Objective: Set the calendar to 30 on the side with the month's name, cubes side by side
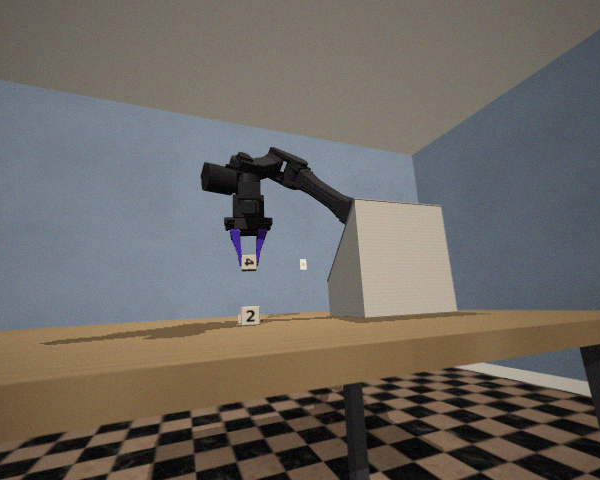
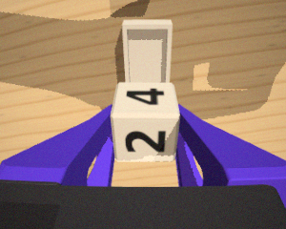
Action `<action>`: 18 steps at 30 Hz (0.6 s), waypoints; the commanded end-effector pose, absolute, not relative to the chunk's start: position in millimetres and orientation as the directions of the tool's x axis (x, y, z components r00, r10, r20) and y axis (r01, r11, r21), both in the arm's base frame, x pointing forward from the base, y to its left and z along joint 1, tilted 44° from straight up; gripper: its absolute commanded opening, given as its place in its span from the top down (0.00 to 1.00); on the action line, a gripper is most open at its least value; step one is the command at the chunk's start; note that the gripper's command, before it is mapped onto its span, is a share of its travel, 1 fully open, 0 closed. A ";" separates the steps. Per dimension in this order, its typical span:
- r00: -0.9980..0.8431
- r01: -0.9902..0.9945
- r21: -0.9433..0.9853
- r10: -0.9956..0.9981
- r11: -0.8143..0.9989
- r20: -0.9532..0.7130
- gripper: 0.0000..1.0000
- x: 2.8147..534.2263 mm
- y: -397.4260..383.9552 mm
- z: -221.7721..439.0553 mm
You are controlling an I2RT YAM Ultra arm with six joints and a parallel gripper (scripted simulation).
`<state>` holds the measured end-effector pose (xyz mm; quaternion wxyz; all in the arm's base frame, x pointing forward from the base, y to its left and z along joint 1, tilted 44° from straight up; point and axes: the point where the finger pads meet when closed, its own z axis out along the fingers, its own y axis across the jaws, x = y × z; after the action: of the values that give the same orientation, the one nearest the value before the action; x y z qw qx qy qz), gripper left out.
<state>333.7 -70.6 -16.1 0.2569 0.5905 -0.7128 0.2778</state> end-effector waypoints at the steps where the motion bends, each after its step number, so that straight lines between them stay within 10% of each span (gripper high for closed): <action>1: -0.163 -0.986 -0.098 -0.704 0.133 0.691 0.73 336.1 -65.0 -15.1; 18: -0.163 -0.986 -0.098 -0.703 0.133 0.692 0.73 335.5 -87.2 -37.8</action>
<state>326.1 -88.8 -36.3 0.2670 0.5903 -0.7118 0.2715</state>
